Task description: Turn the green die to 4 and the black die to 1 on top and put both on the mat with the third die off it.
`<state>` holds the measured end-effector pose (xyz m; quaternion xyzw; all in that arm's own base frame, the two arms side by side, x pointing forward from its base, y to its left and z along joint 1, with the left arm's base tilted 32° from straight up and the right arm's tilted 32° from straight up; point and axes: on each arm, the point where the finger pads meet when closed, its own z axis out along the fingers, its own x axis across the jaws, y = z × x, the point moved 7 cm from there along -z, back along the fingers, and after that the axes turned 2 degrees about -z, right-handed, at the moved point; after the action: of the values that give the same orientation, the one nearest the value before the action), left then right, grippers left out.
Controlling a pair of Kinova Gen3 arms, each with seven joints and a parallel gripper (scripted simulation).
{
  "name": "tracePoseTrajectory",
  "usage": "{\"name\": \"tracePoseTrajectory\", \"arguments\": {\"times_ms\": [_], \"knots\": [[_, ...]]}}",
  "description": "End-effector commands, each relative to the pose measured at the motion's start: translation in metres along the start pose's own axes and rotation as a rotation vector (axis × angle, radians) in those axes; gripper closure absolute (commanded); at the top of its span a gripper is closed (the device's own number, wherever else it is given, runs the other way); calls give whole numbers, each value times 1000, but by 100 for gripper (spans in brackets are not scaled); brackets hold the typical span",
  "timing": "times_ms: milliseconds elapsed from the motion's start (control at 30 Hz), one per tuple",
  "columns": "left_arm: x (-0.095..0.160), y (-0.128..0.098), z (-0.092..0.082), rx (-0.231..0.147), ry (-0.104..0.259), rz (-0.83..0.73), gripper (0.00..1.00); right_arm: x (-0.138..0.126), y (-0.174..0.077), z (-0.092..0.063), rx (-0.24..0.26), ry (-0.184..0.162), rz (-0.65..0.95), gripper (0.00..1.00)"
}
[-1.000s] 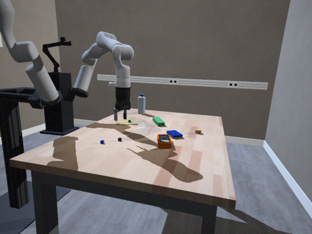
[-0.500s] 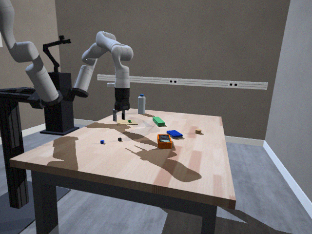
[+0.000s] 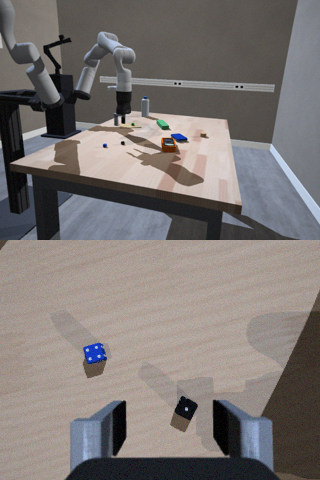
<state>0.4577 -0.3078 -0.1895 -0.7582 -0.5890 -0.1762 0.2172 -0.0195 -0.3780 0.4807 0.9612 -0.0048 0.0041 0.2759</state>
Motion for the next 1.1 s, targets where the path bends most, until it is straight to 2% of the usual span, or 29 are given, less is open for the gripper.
{"name": "tracePoseTrajectory", "arguments": {"times_ms": [0, 67, 567, 633, 1067], "knots": [[-3, -2, 0, -2, -2, -80, 0, 0, 0, -1, -2, 0, 0, 0], [-3, -2, 0, -2, -2, -80, 0, 0, 0, -1, -2, 0, 0, 0], [-15, -12, 11, 11, 3, -547, 0, 0, 0, -1, -2, 0, 0, 0], [-15, -12, 11, 11, 3, -547, 0, 0, 0, -1, -2, 0, 0, 0], [-21, -15, 22, 17, 10, -1043, 0, 0, 0, -1, -2, 0, 0, 0]]}}
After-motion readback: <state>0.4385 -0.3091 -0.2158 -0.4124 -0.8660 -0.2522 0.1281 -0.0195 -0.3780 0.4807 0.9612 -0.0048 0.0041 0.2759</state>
